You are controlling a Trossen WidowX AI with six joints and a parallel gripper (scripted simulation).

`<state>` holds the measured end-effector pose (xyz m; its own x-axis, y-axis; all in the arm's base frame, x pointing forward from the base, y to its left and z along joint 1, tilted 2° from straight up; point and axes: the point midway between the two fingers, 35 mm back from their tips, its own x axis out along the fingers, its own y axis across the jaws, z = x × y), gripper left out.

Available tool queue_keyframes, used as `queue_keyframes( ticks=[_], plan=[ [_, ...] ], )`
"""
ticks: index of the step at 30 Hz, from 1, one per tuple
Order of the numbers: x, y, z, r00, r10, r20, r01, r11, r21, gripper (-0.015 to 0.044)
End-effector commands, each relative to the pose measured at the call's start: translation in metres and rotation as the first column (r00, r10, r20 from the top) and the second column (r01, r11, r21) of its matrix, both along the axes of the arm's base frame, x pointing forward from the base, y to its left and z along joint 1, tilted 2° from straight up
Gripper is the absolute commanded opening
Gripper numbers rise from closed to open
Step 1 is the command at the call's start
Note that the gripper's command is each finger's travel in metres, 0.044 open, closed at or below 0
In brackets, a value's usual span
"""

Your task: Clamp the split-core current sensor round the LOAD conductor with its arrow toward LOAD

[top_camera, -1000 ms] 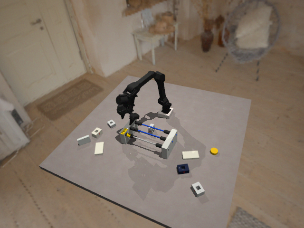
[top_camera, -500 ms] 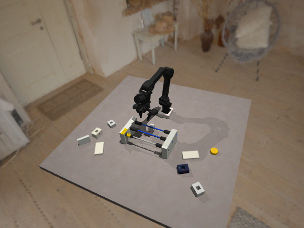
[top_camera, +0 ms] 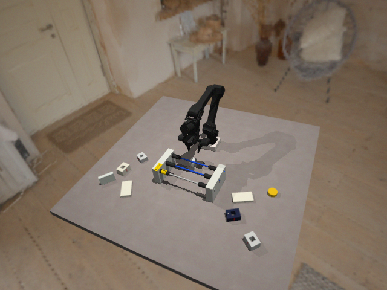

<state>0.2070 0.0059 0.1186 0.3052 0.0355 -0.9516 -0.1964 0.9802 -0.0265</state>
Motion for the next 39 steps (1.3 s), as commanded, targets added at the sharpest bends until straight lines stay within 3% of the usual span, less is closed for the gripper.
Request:
queue_keyframes(
  ticks=[1, 33, 39],
  plan=[
    [0.001, 0.001, -0.007, 1.0, 0.007, -0.006, -0.007, 1.0, 0.001, 0.0282],
    [0.014, 0.003, -0.055, 1.0, 0.007, -0.005, -0.007, 1.0, 0.002, 0.0282],
    [0.015, 0.003, -0.051, 1.0, 0.012, -0.001, -0.012, 1.0, 0.0, 0.0144]
  ],
)
